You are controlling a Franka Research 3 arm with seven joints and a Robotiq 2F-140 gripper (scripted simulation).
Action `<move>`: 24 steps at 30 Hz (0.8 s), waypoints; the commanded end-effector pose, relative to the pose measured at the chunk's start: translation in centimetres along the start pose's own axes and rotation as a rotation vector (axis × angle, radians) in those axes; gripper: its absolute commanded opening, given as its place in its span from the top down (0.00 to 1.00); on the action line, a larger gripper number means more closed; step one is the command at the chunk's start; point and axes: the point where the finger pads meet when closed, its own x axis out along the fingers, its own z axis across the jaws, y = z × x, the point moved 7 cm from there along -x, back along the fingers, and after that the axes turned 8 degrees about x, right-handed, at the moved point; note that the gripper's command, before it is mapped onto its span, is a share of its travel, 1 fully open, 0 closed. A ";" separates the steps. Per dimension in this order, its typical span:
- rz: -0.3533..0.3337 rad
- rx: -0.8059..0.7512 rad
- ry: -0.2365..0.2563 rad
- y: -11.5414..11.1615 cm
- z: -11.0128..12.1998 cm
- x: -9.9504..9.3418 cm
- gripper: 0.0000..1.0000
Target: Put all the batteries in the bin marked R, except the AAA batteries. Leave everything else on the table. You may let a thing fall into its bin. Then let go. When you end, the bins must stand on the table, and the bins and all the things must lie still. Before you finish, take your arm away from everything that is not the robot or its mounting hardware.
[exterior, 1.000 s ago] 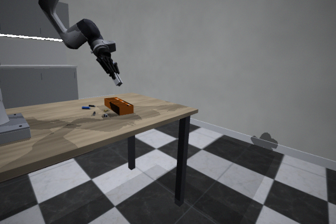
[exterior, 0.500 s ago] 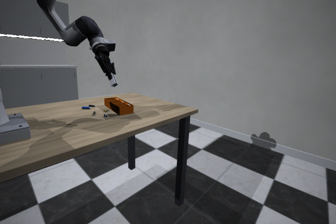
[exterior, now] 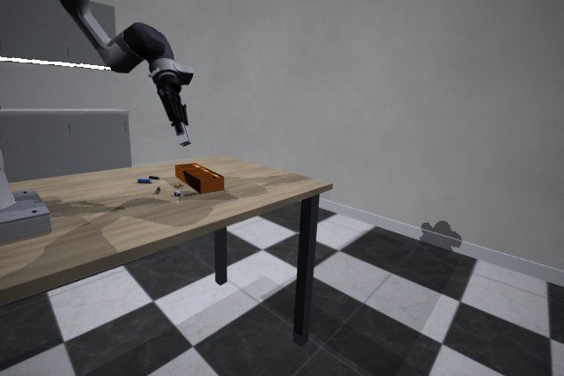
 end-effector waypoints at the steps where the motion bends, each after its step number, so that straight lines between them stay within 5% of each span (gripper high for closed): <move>1: -0.045 -0.149 0.016 -0.2 -0.1 -0.2 0.95; 24: -0.178 -0.381 0.112 -1.8 0.1 -1.9 0.95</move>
